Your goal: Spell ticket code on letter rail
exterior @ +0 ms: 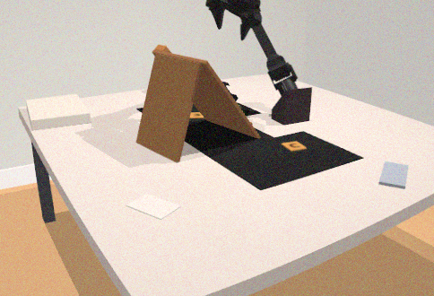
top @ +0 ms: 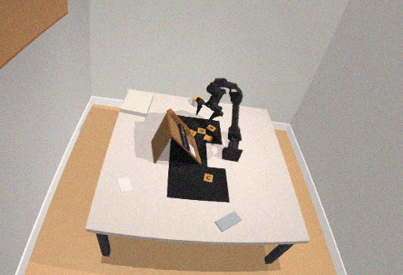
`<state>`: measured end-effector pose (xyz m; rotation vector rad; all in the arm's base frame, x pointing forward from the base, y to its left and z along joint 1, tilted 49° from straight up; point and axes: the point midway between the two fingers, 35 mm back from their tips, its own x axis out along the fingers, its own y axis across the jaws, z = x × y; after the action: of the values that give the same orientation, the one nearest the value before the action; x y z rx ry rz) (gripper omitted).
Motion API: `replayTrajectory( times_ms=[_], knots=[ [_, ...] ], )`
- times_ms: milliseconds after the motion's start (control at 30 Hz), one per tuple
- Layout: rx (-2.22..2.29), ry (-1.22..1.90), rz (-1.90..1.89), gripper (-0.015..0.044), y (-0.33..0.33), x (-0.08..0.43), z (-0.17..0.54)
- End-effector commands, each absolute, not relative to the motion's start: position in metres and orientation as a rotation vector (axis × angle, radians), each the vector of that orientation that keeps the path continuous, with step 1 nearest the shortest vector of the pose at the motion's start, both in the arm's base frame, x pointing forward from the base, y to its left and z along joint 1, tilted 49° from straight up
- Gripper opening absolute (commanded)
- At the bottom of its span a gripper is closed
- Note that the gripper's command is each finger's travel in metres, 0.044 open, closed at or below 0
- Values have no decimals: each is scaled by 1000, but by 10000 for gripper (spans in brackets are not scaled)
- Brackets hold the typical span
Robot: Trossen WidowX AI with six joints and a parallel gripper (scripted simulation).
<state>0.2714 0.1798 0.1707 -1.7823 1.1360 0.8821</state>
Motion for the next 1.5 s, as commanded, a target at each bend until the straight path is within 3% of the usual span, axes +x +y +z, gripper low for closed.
replayTrajectory(
  times_ms=[0,433,467,567,833,1133,1233,1467],
  knots=[
    [-1867,1041,998,440,184,261,180],
    [-1867,1041,998,440,184,261,180],
    [-1857,1049,984,414,181,262,180],
    [-1715,1157,798,340,140,278,180],
    [-1222,1403,148,340,-3,286,180],
    [-704,1477,-566,340,-133,224,177],
    [-579,1467,-749,340,-157,202,174],
    [-570,1465,-761,340,-158,201,173]
  ],
)
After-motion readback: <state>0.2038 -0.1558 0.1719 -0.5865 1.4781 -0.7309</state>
